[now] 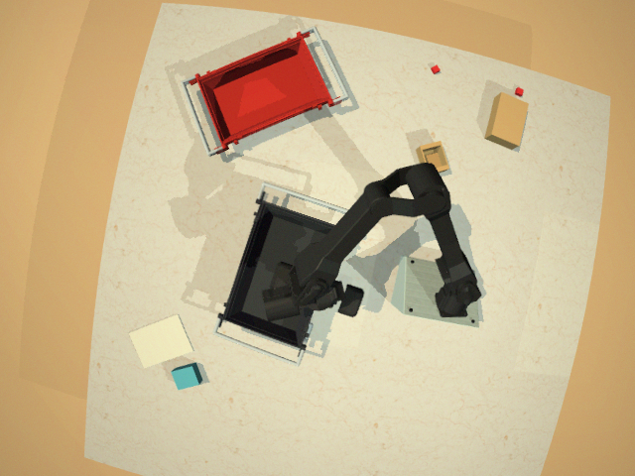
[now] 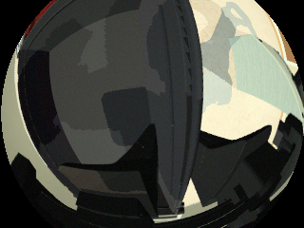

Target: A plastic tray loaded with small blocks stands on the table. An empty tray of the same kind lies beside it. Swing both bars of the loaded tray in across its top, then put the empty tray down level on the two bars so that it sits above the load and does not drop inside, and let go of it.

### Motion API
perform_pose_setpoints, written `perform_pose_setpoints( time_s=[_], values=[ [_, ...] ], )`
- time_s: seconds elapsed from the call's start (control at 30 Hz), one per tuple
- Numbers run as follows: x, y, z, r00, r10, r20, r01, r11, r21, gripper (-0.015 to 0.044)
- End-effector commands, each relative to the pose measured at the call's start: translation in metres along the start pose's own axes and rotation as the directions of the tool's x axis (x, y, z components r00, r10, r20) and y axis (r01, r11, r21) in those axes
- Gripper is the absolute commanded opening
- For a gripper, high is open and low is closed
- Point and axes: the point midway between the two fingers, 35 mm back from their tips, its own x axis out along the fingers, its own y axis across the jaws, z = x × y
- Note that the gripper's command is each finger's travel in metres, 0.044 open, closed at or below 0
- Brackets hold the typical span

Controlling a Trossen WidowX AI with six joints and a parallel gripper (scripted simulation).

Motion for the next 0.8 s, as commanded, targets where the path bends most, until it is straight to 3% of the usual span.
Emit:
perform_pose_setpoints(
  time_s=[0.0, 0.77],
  values=[
    [0.006, -0.002, 0.003, 1.000, -0.019, 0.007, 0.019, 1.000, 0.000, 0.0000],
    [0.015, -0.004, 0.003, 1.000, -0.019, 0.007, 0.019, 1.000, 0.000, 0.0000]
  ],
)
